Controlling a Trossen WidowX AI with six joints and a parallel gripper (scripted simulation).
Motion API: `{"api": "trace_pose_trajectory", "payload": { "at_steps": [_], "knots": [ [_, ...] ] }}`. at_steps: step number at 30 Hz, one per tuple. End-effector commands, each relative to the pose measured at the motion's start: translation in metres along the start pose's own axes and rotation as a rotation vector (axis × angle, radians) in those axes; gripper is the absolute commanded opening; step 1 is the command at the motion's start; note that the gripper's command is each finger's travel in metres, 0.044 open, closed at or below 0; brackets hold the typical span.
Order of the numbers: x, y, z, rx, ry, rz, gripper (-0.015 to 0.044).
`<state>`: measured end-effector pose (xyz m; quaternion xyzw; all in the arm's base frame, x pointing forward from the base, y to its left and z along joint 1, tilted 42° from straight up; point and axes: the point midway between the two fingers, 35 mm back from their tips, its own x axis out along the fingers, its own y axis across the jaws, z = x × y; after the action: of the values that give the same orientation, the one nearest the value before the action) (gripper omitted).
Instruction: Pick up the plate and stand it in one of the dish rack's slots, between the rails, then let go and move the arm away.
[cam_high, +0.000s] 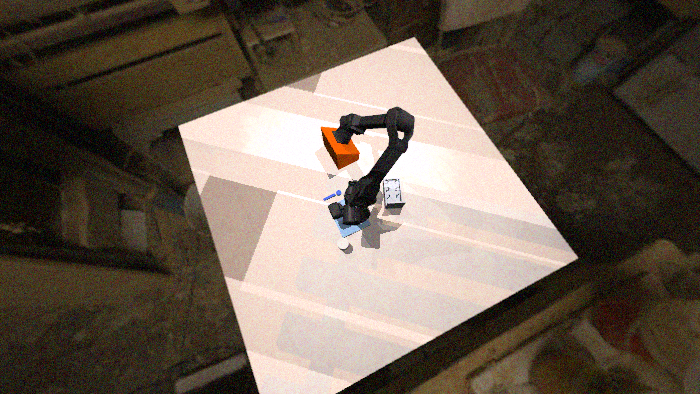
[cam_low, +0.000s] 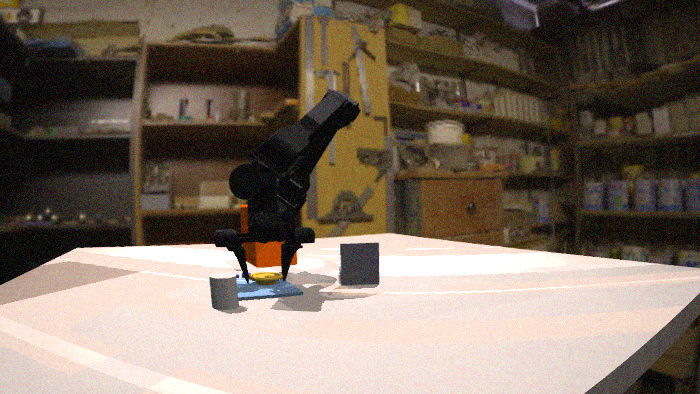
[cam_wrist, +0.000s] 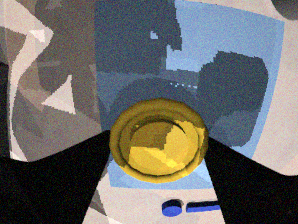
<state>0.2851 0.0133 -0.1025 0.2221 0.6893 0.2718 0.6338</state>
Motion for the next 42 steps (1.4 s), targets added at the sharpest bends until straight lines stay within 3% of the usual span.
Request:
{"api": "trace_pose_trajectory", "payload": {
  "at_steps": [1, 3, 15, 42],
  "knots": [
    [0.0, 0.0, 0.001, 0.005, -0.003, 0.002, 0.0313],
    [0.0, 0.0, 0.001, 0.005, -0.003, 0.002, 0.03],
    [-0.051, -0.006, 0.011, 0.006, -0.006, -0.007, 0.0],
    [-0.173, -0.007, 0.016, 0.006, -0.003, -0.005, 0.0]
  ]
}}
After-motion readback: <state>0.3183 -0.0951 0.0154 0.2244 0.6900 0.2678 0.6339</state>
